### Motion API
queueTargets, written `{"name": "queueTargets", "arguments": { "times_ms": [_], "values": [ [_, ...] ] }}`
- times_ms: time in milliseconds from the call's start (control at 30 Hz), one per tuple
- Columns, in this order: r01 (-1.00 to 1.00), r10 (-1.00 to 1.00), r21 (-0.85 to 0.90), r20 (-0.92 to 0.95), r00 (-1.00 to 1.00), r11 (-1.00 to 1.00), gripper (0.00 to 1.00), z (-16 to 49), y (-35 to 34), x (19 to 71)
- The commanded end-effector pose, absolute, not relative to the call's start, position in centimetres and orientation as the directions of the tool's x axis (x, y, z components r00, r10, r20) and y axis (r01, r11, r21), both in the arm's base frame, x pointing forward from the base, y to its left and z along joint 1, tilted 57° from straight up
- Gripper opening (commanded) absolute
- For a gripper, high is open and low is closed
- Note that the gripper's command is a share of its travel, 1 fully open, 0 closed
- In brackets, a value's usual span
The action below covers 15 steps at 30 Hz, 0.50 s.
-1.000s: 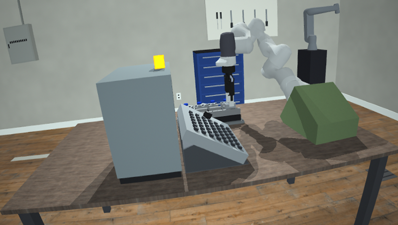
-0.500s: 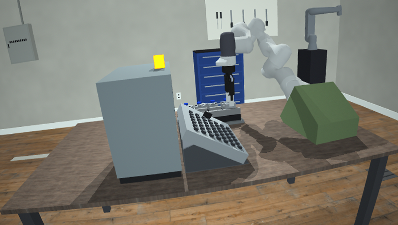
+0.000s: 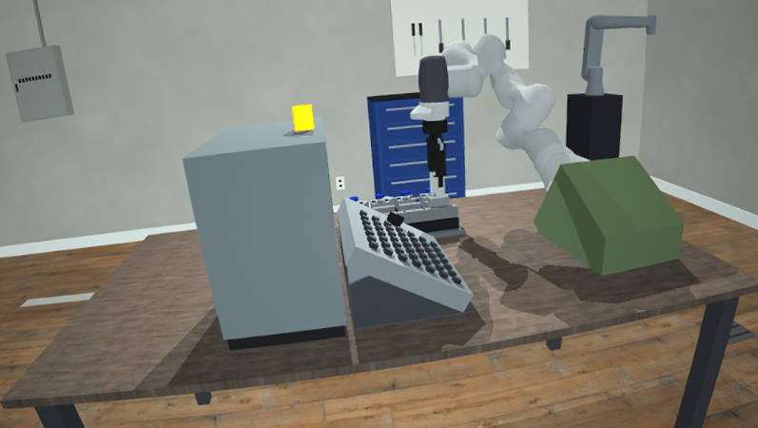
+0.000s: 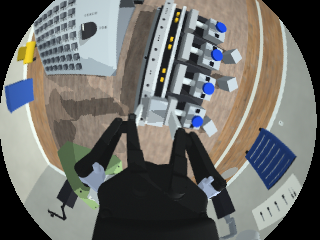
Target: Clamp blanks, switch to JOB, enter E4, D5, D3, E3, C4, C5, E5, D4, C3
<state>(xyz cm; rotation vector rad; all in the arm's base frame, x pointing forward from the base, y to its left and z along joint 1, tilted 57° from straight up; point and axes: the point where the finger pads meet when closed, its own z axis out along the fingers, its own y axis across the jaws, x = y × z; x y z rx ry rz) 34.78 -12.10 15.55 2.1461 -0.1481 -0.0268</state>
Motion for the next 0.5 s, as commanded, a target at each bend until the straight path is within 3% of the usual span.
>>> {"name": "queueTargets", "arguments": {
  "times_ms": [0,467],
  "values": [
    [-0.094,-0.121,0.837,0.033,0.992,-0.538,0.4,16.6,-10.9,34.7],
    [-0.094,-0.121,0.837,0.033,0.992,-0.538,0.4,19.8,-5.9,35.2]
  ]
}}
